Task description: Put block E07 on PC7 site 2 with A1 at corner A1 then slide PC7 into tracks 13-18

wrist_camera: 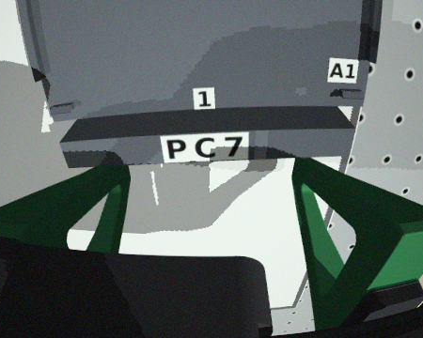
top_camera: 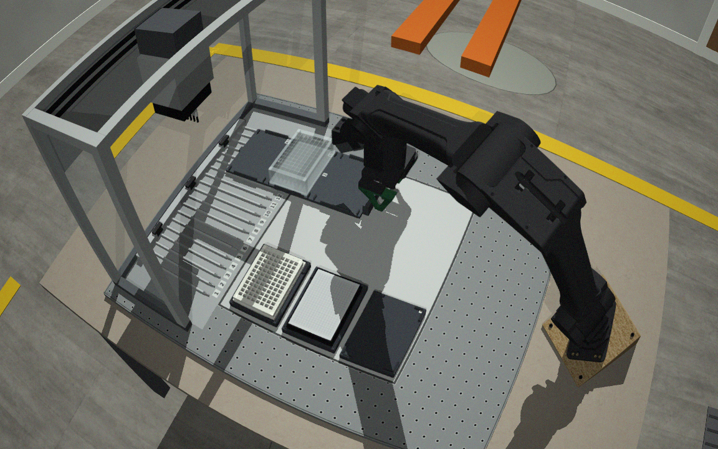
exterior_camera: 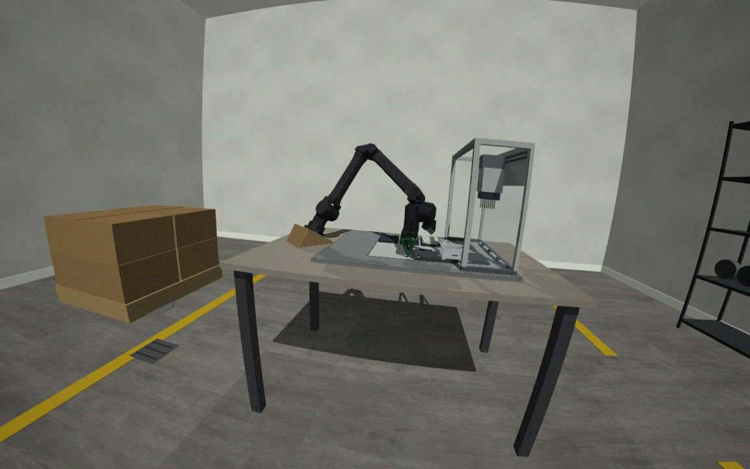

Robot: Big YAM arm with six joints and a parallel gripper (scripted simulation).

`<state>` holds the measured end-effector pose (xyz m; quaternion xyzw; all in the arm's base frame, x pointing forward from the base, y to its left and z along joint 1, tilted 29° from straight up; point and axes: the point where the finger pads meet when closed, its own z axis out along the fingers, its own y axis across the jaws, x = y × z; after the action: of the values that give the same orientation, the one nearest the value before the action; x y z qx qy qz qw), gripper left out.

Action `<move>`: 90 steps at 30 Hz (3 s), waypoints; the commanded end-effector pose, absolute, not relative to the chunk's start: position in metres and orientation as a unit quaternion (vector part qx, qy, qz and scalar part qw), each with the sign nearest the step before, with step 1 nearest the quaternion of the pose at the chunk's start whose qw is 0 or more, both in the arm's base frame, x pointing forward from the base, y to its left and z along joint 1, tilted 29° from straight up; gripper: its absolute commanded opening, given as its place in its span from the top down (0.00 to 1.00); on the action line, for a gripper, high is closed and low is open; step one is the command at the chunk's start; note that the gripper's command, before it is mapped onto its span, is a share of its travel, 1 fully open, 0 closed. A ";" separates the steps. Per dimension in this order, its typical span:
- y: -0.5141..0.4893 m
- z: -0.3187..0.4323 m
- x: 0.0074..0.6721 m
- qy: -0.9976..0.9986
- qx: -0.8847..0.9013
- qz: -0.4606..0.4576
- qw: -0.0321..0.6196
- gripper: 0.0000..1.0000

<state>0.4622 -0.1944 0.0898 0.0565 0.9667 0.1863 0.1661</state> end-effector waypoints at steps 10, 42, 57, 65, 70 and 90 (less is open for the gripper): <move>-0.200 0.111 0.498 0.965 0.059 0.178 0.185 0.20; -0.202 0.121 0.524 0.964 0.064 0.179 0.185 0.20; -0.204 0.126 0.538 0.964 0.063 0.178 0.188 0.20; -0.205 0.128 0.544 0.964 0.063 0.178 0.190 0.20; -0.212 0.124 0.502 0.965 0.040 0.170 0.196 0.20; -0.218 0.139 0.485 0.964 0.037 0.163 0.205 0.20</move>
<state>0.4763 -0.1946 0.0999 0.0423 0.9673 0.1840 0.1692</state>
